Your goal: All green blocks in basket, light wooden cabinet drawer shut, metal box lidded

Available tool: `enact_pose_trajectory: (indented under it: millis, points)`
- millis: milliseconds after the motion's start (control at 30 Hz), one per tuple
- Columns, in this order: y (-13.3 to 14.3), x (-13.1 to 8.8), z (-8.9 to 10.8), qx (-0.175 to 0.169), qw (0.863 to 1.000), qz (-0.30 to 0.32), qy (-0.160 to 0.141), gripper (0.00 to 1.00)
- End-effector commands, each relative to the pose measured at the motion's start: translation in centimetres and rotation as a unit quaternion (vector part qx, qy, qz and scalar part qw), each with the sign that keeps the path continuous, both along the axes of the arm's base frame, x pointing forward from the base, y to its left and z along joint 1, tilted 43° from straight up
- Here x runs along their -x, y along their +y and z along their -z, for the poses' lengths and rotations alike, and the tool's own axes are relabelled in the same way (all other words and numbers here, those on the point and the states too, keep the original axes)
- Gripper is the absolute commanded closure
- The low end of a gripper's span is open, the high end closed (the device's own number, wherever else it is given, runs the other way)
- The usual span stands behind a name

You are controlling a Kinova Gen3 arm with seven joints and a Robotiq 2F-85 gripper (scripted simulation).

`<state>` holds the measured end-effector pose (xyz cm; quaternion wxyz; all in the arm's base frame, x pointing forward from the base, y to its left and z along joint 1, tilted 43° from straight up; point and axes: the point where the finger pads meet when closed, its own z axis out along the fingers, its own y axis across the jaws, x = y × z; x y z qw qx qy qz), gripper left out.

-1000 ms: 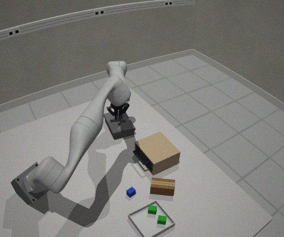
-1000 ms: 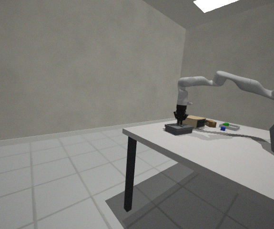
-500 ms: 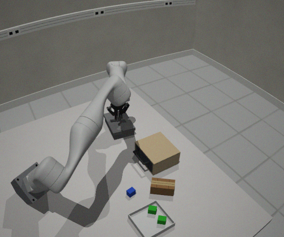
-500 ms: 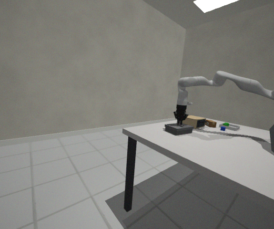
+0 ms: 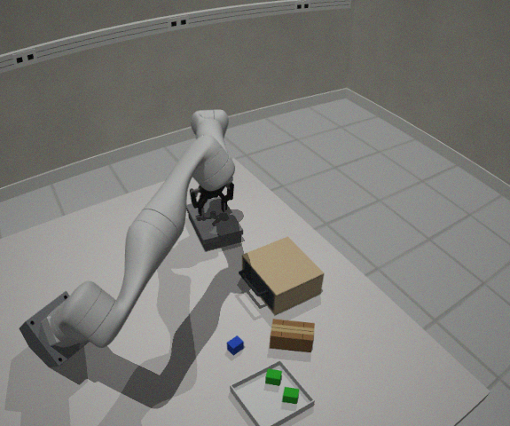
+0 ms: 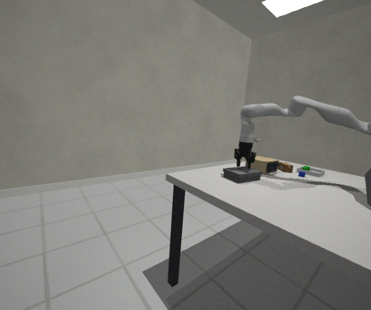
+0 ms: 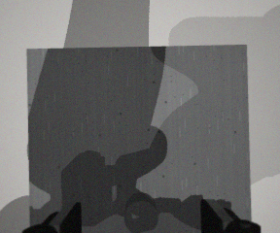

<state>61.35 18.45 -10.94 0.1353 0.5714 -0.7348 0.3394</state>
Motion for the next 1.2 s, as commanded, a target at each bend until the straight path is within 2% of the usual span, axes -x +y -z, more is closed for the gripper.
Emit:
enact_pose_trajectory:
  millis: [0,867,1167]
  points:
    - [0.0,-0.2,0.0,0.0,1.0,0.0,-0.004,0.0]
    - [0.0,-0.2,-0.1,0.0,1.0,0.0,-0.004,0.0]
    - [0.8,-0.2,-1.2,-0.002,1.0,0.0,-0.008,0.0]
